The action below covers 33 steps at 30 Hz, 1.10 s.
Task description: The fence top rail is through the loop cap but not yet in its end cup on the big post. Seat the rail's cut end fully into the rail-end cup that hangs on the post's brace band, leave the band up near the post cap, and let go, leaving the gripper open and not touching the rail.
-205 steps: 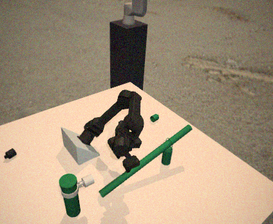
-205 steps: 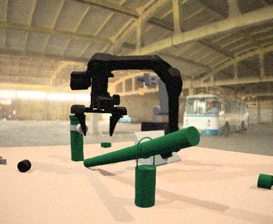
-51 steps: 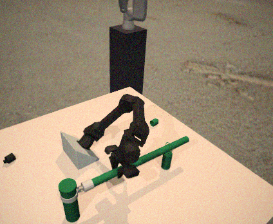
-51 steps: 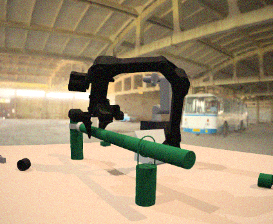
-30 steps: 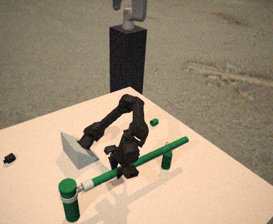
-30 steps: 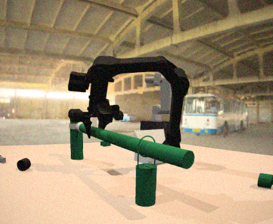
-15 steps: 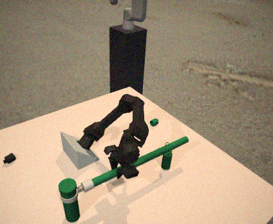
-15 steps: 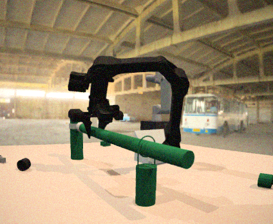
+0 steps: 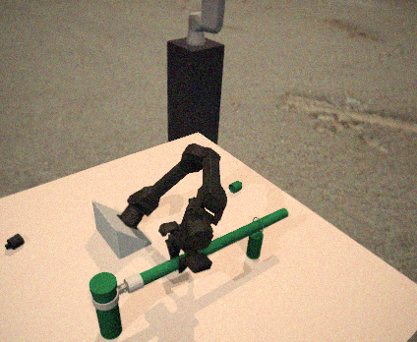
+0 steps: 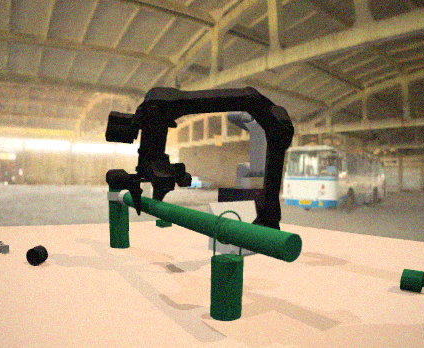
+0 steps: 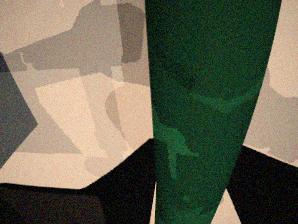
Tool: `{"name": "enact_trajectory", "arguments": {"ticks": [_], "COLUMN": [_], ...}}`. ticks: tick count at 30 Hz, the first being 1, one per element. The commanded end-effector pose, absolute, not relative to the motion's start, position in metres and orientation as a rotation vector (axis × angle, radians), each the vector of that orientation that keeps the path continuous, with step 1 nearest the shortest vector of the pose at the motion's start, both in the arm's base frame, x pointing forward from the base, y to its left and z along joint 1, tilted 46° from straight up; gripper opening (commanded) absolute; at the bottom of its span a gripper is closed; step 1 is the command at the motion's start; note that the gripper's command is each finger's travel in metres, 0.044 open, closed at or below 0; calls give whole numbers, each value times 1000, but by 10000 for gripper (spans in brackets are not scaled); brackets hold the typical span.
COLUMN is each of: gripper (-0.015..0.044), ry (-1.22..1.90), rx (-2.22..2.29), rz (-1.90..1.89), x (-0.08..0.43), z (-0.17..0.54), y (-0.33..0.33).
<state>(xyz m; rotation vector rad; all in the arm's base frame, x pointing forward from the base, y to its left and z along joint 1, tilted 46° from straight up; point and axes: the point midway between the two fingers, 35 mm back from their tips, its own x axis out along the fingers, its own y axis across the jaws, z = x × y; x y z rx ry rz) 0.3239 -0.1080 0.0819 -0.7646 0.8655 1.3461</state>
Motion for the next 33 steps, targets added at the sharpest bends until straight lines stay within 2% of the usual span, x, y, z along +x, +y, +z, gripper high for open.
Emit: {"name": "enact_trajectory", "arguments": {"ticks": [1, 33], "gripper": [0, 0], "ry": [867, 879], "rx": [-765, -774], "rz": [1345, 1341], "x": [324, 323], "z": [82, 85], "y": [-108, -112]}}
